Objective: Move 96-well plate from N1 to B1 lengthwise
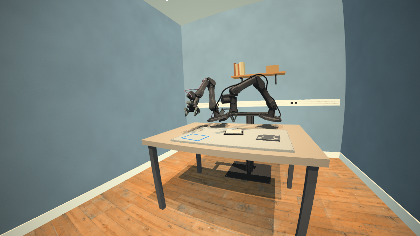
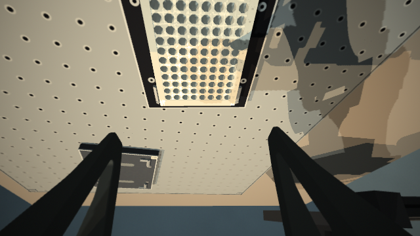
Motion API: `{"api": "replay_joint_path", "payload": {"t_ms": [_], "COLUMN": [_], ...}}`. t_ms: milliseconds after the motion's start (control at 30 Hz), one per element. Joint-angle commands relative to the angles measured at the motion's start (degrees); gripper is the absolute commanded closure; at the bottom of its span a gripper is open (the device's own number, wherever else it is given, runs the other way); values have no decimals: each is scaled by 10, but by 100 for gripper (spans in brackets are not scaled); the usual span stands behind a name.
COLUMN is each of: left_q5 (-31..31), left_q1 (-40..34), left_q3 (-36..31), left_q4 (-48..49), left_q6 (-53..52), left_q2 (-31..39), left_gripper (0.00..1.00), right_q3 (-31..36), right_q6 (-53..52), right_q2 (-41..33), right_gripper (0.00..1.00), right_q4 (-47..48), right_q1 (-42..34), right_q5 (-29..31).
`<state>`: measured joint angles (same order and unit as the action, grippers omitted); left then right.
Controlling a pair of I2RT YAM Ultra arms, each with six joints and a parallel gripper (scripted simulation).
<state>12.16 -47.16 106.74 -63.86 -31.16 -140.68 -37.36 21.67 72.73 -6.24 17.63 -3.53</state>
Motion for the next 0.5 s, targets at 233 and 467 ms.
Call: {"api": "replay_joint_path", "payload": {"t_ms": [233, 467], "left_q5": [24, 33], "left_q1": [57, 137], "left_q3": [-201, -397], "left_q4": [155, 276], "left_q6": [59, 79], "left_q2": [172, 343], "left_gripper": [0, 0], "right_q3": [-20, -15], "right_q6": [-39, -110], "right_q2": [6, 55], "right_gripper": [0, 0], "right_q4": [-25, -63], "right_q1": [-42, -221], "right_q5": [20, 63]}}
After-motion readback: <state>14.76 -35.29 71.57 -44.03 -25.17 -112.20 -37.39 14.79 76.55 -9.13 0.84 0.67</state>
